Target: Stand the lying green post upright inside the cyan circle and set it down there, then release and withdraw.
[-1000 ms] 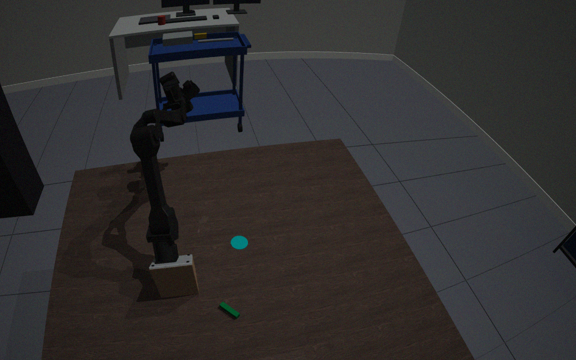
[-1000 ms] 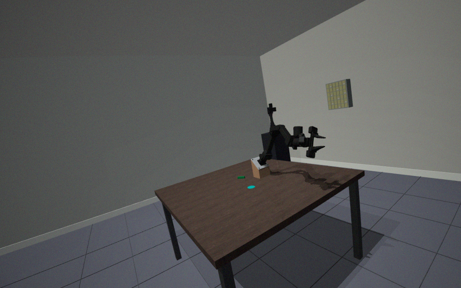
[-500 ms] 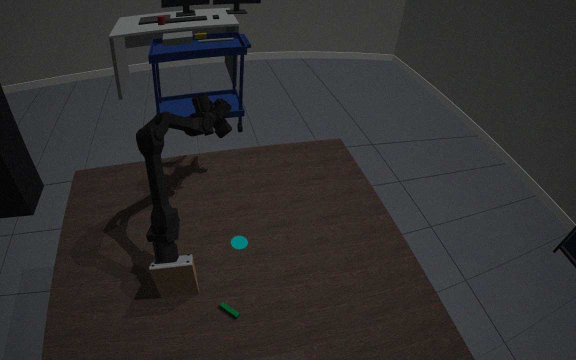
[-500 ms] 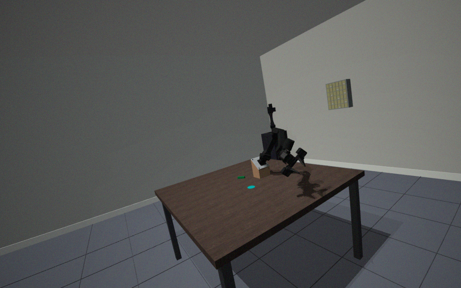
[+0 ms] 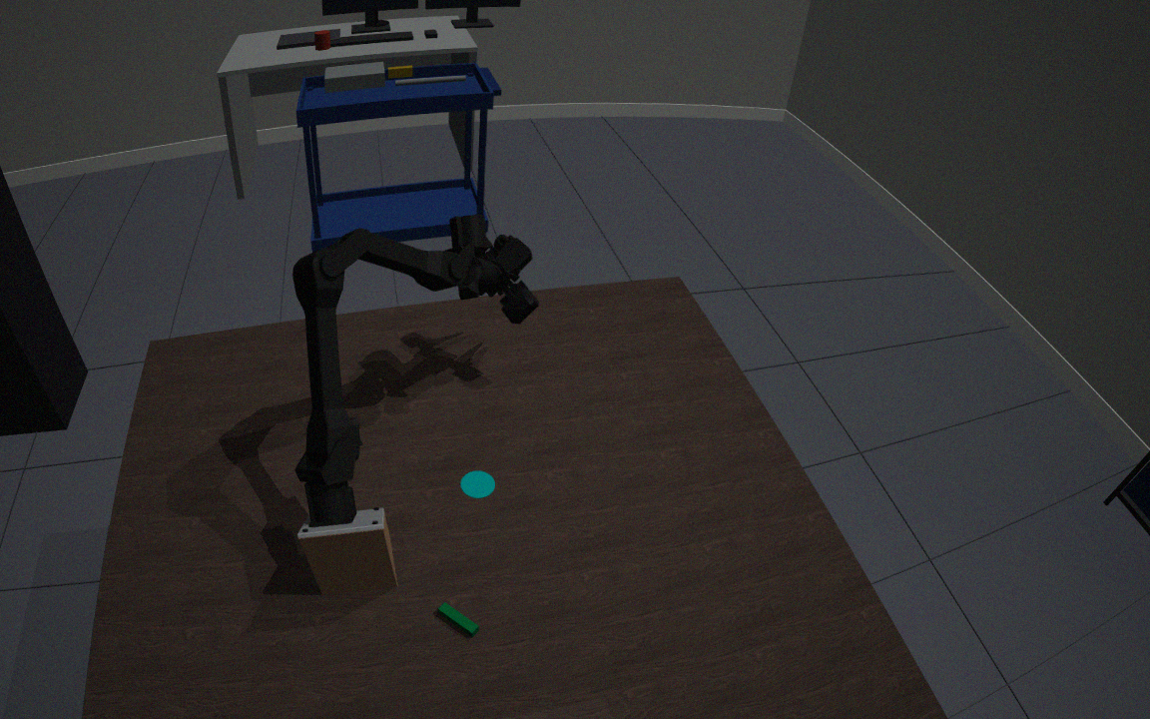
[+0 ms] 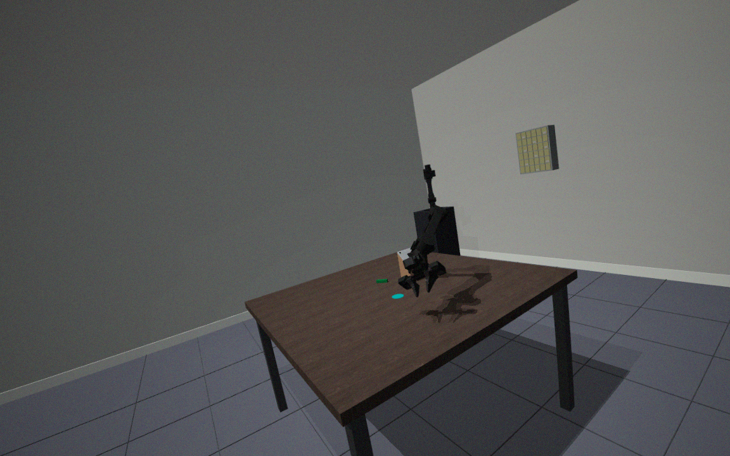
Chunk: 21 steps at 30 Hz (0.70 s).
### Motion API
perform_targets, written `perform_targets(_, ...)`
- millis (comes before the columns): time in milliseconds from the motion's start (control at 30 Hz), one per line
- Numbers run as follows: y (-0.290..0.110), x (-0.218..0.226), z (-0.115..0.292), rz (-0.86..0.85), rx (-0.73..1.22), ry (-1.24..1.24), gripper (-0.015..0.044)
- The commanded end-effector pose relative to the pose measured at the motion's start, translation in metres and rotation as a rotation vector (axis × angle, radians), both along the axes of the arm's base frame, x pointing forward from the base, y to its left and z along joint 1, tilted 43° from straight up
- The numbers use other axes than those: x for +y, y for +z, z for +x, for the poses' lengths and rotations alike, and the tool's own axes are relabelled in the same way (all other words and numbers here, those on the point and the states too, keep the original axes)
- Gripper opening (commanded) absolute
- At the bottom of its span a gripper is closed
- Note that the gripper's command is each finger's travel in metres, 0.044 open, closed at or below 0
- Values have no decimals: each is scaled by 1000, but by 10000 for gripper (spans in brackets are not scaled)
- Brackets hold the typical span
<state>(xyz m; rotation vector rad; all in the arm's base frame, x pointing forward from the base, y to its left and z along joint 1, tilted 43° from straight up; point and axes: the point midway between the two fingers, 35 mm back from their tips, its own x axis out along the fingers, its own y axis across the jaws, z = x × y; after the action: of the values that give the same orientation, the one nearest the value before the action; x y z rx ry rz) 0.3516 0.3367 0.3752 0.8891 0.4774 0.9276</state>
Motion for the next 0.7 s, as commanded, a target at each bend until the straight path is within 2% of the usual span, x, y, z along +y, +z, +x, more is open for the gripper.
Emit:
perform_targets(0, -37, -24, 31, -100, 41, -71, 233)
perform_targets(333, -129, -103, 91, -329, 184, -223, 233)
perform_targets(667, -215, -196, 115, -515, 371, -328, 233)
